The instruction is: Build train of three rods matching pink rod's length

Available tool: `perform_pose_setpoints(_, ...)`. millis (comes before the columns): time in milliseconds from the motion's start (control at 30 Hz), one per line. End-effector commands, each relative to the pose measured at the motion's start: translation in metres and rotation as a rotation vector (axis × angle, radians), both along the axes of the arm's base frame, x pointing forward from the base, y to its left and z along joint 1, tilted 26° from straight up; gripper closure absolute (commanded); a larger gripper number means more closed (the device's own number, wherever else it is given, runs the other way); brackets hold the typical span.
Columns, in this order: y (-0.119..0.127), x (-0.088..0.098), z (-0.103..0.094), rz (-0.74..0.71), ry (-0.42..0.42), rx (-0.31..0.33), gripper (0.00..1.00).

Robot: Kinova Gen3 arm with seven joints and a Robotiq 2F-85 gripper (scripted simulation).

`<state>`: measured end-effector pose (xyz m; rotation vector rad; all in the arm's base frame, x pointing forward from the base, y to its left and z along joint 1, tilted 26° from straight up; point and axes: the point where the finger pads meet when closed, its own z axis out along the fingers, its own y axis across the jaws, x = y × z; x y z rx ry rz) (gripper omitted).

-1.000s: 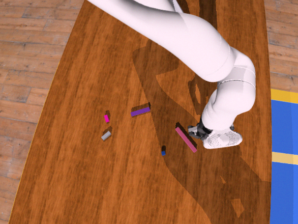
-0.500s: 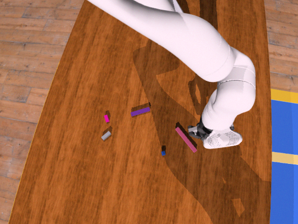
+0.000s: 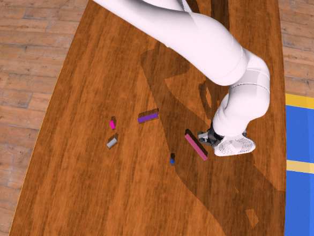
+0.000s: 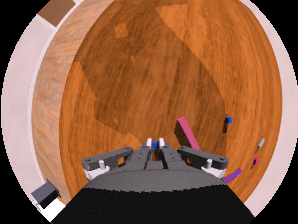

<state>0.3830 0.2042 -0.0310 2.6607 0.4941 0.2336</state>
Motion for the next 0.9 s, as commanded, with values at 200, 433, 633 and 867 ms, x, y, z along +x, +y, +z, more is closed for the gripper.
perform_pose_setpoints(200,0.014,-0.007,0.031,0.002,-0.004,0.005,0.95)
perform_pose_setpoints(433,0.033,-0.019,0.075,0.002,-0.004,0.005,0.95)
perform_pose_setpoints(633,0.038,-0.022,0.088,0.002,-0.004,0.005,0.95)
perform_pose_setpoints(867,0.038,-0.022,0.088,0.002,-0.004,0.005,0.95)
